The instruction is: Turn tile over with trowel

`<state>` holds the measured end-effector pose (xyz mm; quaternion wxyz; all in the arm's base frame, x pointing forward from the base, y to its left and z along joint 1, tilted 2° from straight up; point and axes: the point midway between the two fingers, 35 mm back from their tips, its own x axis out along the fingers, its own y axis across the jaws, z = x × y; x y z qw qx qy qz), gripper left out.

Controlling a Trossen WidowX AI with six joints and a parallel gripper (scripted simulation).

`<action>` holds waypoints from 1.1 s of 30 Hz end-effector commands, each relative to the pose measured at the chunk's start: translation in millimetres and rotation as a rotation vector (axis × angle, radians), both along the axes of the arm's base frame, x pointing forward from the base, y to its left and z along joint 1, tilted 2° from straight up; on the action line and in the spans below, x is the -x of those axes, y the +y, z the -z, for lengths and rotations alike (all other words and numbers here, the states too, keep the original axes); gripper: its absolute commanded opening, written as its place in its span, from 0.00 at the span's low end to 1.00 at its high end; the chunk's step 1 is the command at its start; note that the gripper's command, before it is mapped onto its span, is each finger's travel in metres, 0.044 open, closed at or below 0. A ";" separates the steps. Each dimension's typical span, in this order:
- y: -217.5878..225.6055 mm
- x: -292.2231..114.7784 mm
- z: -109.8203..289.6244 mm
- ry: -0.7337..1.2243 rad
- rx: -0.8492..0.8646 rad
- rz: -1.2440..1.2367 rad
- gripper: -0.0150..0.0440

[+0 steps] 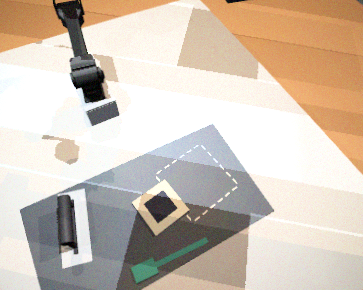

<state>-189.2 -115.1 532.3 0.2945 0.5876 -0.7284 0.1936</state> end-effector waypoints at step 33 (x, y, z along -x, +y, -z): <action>0.0 0.0 0.0 0.000 0.000 0.000 0.25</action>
